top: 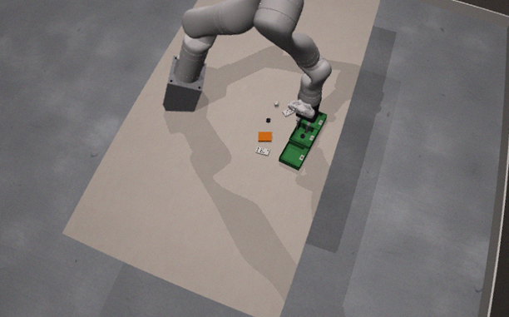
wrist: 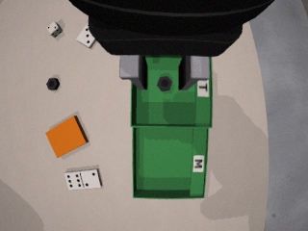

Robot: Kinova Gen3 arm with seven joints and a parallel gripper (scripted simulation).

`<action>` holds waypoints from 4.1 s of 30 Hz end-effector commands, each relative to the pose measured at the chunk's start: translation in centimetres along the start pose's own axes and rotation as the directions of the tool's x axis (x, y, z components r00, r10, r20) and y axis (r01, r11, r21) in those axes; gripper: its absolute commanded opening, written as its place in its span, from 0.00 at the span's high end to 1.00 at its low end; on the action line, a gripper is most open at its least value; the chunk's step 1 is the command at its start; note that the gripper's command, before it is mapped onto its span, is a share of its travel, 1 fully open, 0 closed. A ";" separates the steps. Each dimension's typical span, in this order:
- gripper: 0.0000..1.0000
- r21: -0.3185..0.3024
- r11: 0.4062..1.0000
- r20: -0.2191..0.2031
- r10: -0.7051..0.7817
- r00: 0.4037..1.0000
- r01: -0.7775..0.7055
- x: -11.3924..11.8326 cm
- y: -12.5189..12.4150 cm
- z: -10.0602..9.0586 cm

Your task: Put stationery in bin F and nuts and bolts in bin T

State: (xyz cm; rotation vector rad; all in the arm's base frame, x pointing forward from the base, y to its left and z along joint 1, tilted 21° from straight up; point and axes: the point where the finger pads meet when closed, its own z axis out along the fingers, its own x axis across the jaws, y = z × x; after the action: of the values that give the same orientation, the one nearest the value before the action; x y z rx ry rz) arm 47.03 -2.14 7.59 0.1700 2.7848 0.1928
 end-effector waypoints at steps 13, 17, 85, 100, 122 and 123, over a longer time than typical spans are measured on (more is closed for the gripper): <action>0.36 0.001 0.968 0.004 0.250 0.968 -0.250 3.9 0.0 -0.2; 0.36 0.001 0.938 0.005 0.346 0.938 -0.346 5.6 0.1 -0.2; 0.36 -0.004 -0.009 0.002 1.000 -0.009 -1.000 14.9 0.7 0.5; 0.36 -0.004 -0.009 0.002 1.000 -0.009 -1.000 15.9 0.9 5.3; 0.36 -0.004 -0.009 0.002 1.000 -0.009 -1.000 14.9 0.6 5.7; 0.36 -0.004 -0.009 0.002 1.000 -0.009 -1.000 14.9 0.6 5.9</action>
State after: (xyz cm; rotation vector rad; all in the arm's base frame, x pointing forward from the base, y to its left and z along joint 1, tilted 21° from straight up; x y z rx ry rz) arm 35.21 1.23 -2.38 2.2157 1.9411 0.5140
